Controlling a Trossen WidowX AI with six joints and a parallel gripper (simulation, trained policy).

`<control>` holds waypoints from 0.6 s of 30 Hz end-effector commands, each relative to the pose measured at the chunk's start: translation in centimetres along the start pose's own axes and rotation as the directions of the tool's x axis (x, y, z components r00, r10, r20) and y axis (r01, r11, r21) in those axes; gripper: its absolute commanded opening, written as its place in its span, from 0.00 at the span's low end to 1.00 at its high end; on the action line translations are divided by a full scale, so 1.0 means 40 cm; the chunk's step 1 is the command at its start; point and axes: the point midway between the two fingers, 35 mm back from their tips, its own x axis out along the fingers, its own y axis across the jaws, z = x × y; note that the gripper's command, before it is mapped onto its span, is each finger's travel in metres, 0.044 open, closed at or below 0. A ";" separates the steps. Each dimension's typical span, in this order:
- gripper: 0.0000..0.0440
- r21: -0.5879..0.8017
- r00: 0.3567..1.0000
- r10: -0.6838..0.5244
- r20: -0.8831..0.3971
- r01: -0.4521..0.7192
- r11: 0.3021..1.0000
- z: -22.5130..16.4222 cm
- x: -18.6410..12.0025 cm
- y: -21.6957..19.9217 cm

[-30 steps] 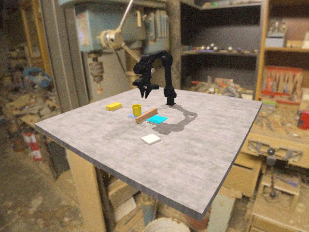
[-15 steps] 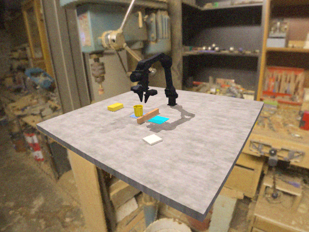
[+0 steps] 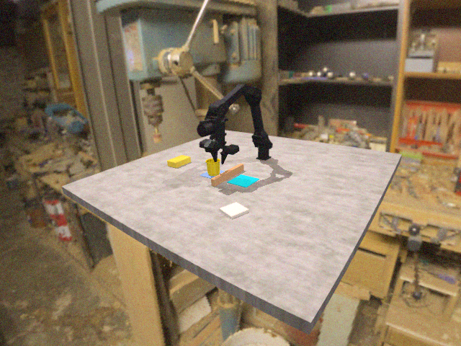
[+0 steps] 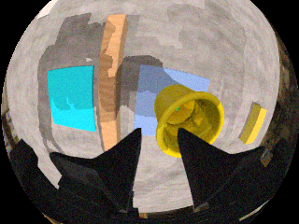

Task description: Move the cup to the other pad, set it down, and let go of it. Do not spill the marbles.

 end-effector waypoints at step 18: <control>0.01 -0.215 1.000 0.013 -0.028 -0.019 0.976 -0.019 0.083 -0.010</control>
